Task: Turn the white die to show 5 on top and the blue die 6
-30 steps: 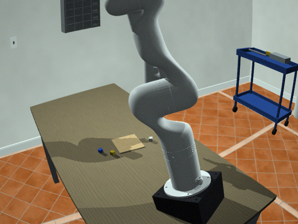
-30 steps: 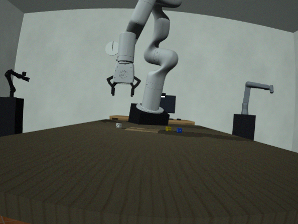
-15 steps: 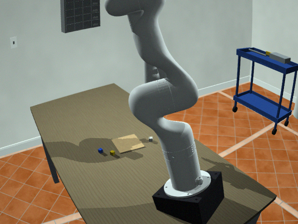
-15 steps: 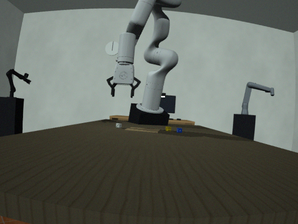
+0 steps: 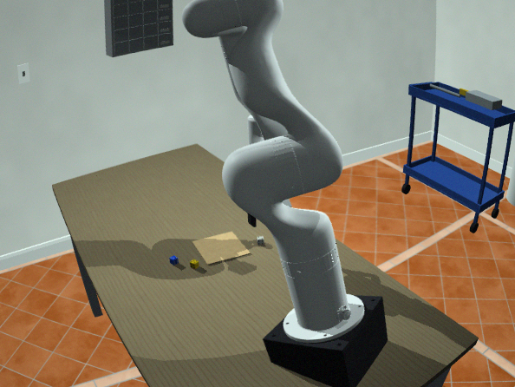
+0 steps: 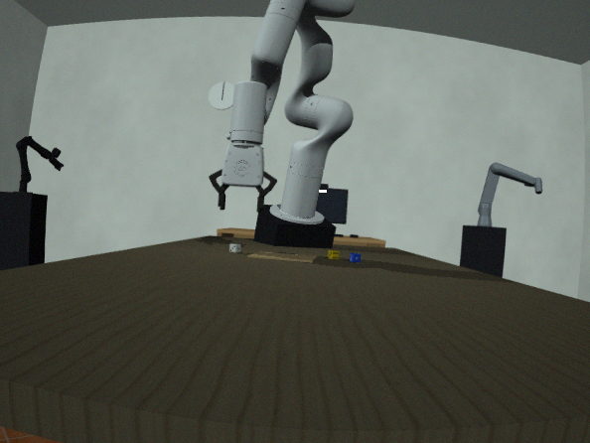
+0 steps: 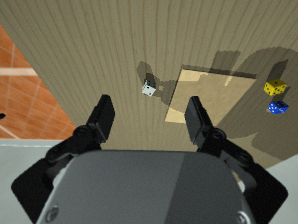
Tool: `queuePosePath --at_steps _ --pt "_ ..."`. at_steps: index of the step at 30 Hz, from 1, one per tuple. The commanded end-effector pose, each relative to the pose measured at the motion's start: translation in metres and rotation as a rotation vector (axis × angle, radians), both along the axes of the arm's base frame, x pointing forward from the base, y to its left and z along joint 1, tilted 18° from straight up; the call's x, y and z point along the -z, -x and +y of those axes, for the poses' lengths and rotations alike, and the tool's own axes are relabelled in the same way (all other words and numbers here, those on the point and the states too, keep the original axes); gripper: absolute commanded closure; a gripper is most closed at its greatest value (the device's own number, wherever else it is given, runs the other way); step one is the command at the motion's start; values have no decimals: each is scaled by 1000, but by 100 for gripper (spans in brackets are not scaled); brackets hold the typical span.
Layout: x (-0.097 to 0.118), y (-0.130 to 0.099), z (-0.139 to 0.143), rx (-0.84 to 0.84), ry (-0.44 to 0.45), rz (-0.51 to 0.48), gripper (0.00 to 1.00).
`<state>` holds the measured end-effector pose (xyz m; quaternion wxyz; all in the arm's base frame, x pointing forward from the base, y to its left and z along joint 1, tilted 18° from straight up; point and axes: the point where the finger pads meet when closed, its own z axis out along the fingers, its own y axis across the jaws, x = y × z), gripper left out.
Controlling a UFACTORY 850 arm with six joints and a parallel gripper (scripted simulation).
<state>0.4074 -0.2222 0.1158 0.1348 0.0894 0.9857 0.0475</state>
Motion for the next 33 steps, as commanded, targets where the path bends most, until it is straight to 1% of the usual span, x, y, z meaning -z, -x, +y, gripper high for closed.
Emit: queuePosePath --at_steps 1,2,9,14,33 --pt "18 -8 0 1 4 -23 0" --pt "18 -8 0 1 4 -23 0" --pt "44 -16 1 1 4 -23 0" --pt "53 -19 2 1 4 -23 0" --pt "55 -19 2 1 4 -23 0"
